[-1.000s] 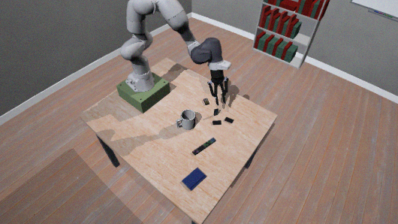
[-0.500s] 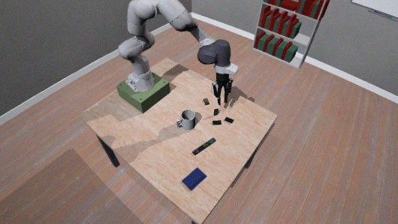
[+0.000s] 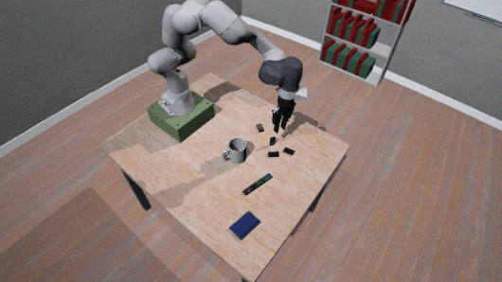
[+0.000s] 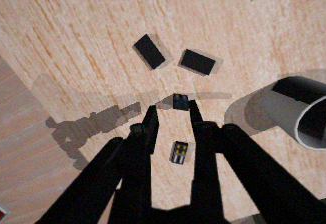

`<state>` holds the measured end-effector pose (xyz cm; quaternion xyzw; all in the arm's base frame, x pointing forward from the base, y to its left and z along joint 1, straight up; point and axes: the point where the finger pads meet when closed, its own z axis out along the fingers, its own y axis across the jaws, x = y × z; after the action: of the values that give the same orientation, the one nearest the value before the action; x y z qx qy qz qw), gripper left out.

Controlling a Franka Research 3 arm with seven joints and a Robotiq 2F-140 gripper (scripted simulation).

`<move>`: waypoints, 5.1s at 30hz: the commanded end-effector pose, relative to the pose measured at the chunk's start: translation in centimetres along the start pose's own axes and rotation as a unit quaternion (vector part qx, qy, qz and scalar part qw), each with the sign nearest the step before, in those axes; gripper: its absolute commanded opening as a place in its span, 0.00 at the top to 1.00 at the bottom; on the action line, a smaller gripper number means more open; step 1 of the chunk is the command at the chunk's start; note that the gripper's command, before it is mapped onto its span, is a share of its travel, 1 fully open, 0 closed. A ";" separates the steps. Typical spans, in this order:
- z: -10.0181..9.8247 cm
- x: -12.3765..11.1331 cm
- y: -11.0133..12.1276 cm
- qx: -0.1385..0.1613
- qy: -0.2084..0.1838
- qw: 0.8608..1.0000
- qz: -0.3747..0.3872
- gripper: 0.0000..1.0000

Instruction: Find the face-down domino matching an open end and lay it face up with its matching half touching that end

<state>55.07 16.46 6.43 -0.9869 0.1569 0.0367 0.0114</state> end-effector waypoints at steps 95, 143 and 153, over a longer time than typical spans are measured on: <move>5.6 -1.9 1.2 0.002 0.039 0.988 0.148 0.66; 7.5 -1.7 1.2 0.002 0.039 0.988 0.148 0.66; 7.5 -1.7 1.2 0.002 0.039 0.988 0.148 0.66</move>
<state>52.41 16.11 -0.85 -0.9537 0.3009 0.0011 0.0006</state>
